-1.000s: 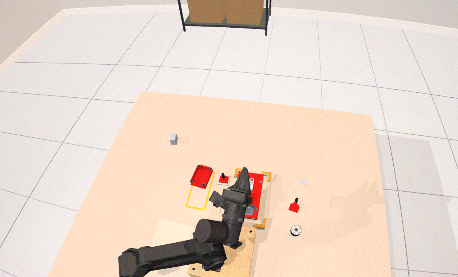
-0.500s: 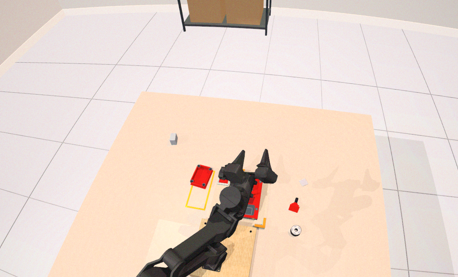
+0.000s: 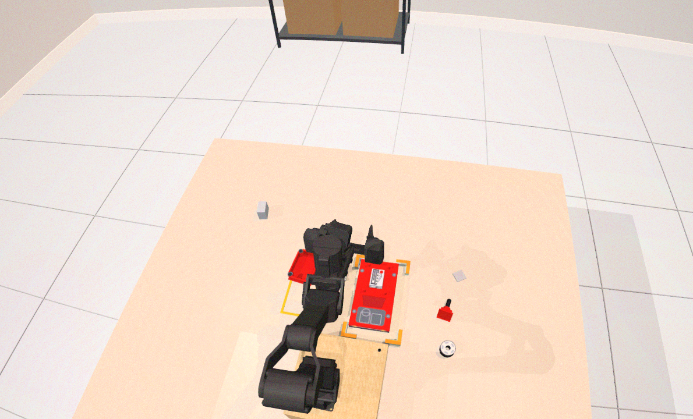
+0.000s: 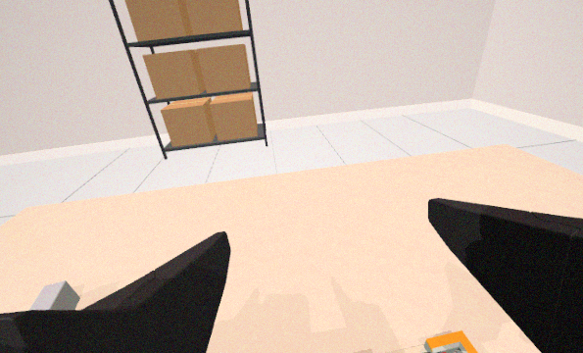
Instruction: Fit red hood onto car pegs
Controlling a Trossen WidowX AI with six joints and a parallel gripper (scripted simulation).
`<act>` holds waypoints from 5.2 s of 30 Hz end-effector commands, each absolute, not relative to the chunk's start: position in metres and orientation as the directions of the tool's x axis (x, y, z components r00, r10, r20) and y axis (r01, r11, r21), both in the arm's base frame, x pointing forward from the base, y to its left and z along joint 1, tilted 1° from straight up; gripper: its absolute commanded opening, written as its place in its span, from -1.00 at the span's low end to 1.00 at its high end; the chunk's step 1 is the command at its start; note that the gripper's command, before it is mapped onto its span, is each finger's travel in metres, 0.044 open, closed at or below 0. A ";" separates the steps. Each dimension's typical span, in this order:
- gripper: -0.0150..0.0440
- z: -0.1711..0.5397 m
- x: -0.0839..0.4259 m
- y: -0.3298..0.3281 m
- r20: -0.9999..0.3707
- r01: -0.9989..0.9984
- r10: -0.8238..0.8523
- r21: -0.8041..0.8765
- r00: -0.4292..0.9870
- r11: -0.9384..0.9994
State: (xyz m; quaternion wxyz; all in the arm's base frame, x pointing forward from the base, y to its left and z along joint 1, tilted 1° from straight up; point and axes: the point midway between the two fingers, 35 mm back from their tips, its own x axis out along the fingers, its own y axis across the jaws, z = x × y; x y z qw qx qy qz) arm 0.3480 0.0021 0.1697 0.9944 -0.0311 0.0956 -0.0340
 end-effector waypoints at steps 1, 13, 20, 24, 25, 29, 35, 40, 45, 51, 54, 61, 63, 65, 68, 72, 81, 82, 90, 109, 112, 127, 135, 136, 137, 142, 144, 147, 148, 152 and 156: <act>1.00 0.139 0.354 0.034 -0.288 0.065 -0.065 -0.010 0.955 0.998; 1.00 0.052 0.330 0.138 -0.474 0.114 -0.099 0.003 0.875 0.993; 1.00 0.046 0.327 0.143 -0.477 0.116 -0.103 -0.002 0.873 0.993; 1.00 0.043 0.328 0.144 -0.476 0.116 -0.102 -0.001 0.873 0.993; 1.00 0.042 0.328 0.144 -0.476 0.116 -0.102 -0.001 0.873 0.993; 1.00 0.039 0.328 0.144 -0.475 0.116 -0.102 0.000 0.874 0.993; 1.00 0.034 0.329 0.145 -0.474 0.116 -0.101 0.001 0.875 0.993; 1.00 0.030 0.329 0.145 -0.473 0.116 -0.101 0.003 0.875 0.993; 1.00 0.026 0.329 0.146 -0.472 0.116 -0.101 0.004 0.876 0.993; 1.00 0.022 0.330 0.146 -0.471 0.116 -0.100 0.005 0.876 0.993; 1.00 0.019 0.330 0.147 -0.471 0.116 -0.100 0.006 0.877 0.993; 1.00 0.014 0.330 0.147 -0.470 0.116 -0.099 0.007 0.877 0.993; 1.00 0.012 0.330 0.147 -0.469 0.116 -0.099 0.007 0.878 0.993; 1.00 0.010 0.330 0.147 -0.469 0.116 -0.099 0.008 0.878 0.993; 1.00 0.008 0.330 0.148 -0.468 0.116 -0.098 0.009 0.878 0.993; 1.00 0.005 0.330 0.148 -0.468 0.116 -0.098 0.009 0.878 0.993; 1.00 -0.002 0.329 0.148 -0.466 0.116 -0.097 0.011 0.879 0.993; 1.00 -0.003 0.329 0.149 -0.466 0.116 -0.097 0.012 0.879 0.993; 1.00 -0.007 0.329 0.149 -0.465 0.116 -0.097 0.012 0.880 0.993; 1.00 -0.015 0.329 0.149 -0.465 0.116 -0.097 0.012 0.880 0.993; 1.00 -0.017 0.329 0.149 -0.465 0.116 -0.097 0.012 0.880 0.993; 1.00 -0.024 0.330 0.149 -0.465 0.116 -0.097 0.012 0.880 0.993; 0.64 -0.023 0.330 0.150 -0.464 0.111 -0.092 0.014 0.881 0.994; 0.62 -0.023 0.330 0.150 -0.464 0.111 -0.092 0.014 0.881 0.994; 0.60 -0.023 0.330 0.150 -0.464 0.111 -0.092 0.014 0.881 0.994; 0.49 -0.023 0.330 0.150 -0.464 0.111 -0.092 0.014 0.881 0.994; 0.44 -0.023 0.330 0.150 -0.464 0.111 -0.092 0.014 0.881 0.994; 0.17 -0.021 0.330 0.150 -0.464 0.111 -0.092 0.014 0.881 0.994; 0.08 -0.019 0.330 0.150 -0.464 0.111 -0.092 0.014 0.881 0.994; -0.27 -0.009 0.331 0.151 -0.463 0.111 -0.092 0.014 0.881 0.994; -0.49 0.001 0.332 0.152 -0.463 0.111 -0.092 0.014 0.882 0.994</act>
